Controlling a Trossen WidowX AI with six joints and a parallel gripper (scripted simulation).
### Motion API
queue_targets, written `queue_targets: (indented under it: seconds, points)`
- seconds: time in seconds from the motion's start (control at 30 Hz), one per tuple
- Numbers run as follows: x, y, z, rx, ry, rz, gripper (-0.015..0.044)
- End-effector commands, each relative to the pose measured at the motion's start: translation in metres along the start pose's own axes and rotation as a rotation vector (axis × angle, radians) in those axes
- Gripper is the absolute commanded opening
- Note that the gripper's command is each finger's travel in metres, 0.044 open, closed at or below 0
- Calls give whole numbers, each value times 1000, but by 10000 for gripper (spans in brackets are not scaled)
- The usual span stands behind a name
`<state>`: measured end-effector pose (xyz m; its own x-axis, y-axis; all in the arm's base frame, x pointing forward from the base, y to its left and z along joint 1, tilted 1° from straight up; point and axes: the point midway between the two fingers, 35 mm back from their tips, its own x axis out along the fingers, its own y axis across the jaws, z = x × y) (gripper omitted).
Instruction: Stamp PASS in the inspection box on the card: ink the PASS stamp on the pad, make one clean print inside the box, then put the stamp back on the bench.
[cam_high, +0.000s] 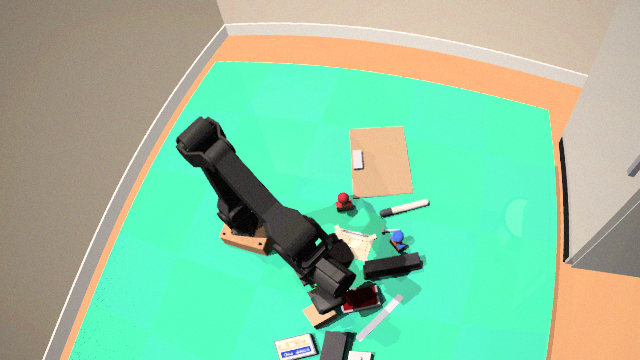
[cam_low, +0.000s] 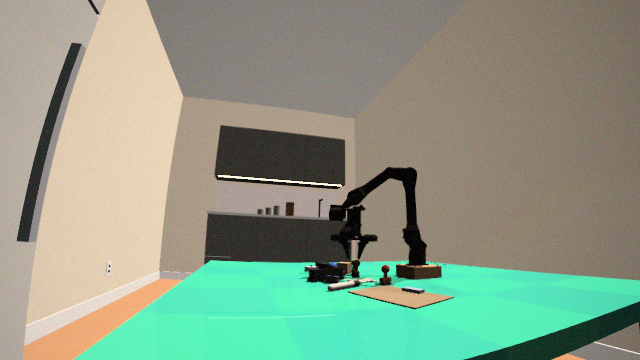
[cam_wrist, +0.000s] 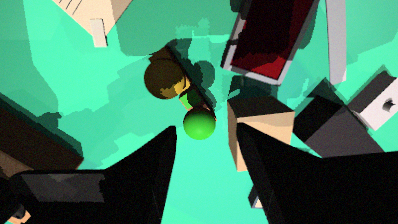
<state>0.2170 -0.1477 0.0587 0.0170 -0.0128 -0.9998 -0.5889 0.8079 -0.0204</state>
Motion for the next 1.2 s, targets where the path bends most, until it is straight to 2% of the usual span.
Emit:
queue_targets:
  seconds: [0.0,0.77,1.17]
  points:
    - [9,2,-2,-5,7,6,212]
    - [45,5,-3,-5,7,7,212]
    - [46,5,-3,-5,7,7,212]
